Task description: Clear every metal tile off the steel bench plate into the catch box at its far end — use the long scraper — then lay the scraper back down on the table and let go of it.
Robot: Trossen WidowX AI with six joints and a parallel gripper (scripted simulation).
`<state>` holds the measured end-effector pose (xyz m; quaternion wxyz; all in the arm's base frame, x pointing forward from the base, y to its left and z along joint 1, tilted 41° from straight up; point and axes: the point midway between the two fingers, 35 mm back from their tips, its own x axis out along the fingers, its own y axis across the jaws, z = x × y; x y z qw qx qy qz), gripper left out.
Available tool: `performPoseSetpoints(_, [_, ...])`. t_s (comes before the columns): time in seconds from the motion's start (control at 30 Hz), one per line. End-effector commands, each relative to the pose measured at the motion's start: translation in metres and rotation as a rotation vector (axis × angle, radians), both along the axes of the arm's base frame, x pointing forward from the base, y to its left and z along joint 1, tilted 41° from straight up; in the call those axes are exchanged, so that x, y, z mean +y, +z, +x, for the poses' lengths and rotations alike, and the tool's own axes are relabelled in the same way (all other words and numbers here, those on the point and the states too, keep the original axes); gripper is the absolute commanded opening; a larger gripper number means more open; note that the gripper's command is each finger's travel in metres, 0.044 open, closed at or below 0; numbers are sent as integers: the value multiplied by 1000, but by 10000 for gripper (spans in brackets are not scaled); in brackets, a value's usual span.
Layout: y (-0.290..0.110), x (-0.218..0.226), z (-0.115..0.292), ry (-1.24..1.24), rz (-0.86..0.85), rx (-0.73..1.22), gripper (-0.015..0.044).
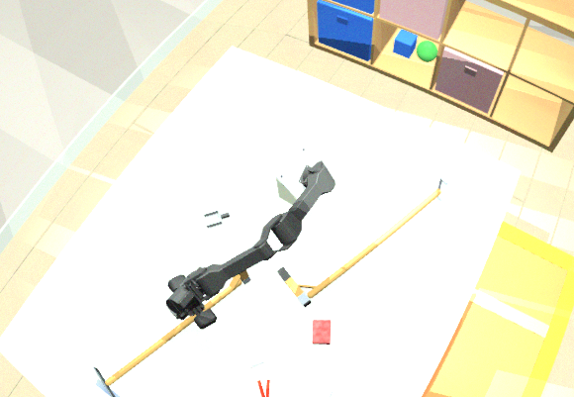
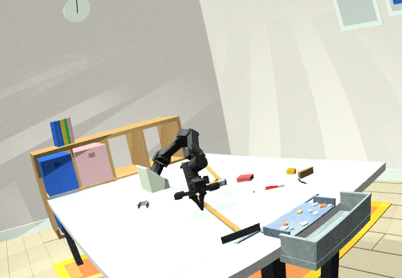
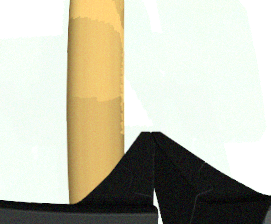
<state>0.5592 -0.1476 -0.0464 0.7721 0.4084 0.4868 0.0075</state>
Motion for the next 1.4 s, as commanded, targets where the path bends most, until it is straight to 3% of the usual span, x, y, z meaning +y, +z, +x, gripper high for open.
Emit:
performPoseSetpoints(0.0, [8, 6, 8, 5, -2, -14, 0])
performPoseSetpoints(0.33, [7, 4, 4, 3, 0, -4, 0])
performPoseSetpoints(1.37, [80, -59, -13, 25, -43, -67, 0])
